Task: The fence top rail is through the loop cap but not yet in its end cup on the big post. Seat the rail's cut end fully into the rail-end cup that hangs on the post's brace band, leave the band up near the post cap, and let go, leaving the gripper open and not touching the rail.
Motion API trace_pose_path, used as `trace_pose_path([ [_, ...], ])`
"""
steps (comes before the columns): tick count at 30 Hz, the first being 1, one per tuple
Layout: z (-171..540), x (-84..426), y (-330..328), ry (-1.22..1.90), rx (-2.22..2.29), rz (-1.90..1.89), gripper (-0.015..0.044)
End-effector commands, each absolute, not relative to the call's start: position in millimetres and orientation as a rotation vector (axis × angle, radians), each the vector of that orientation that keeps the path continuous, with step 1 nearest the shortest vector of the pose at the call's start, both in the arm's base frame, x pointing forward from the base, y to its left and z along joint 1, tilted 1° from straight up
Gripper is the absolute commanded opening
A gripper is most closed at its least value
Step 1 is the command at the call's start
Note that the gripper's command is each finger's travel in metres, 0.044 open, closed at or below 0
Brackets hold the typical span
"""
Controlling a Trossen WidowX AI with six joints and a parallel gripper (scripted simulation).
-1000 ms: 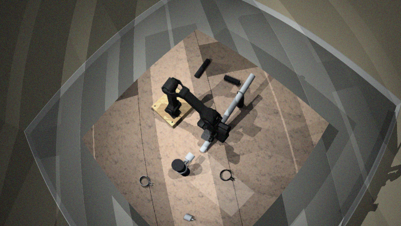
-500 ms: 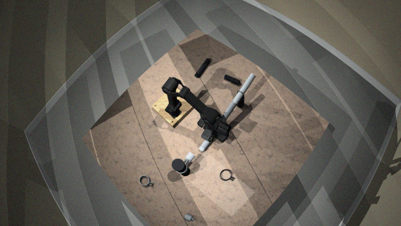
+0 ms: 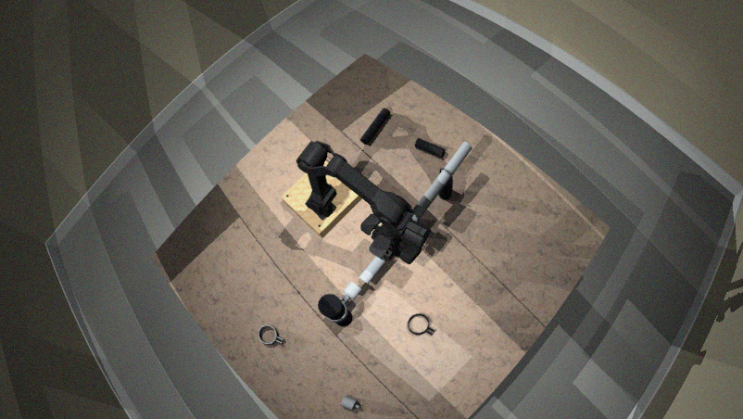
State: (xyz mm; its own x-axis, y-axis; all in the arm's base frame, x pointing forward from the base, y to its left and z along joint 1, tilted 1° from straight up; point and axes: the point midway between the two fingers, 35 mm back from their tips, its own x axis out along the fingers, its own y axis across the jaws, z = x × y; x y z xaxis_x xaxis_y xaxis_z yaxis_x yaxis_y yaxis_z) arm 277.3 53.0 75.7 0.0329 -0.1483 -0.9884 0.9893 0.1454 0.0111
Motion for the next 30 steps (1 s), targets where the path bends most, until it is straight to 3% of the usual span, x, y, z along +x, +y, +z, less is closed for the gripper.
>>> trace_pose_path([
  [1, 100.4, 281.2, 42.6, 1.076, 0.962, -1.165, 0.0],
  [30, 100.8, 280.3, 42.2, 1.087, 0.961, -1.173, 0.0],
])
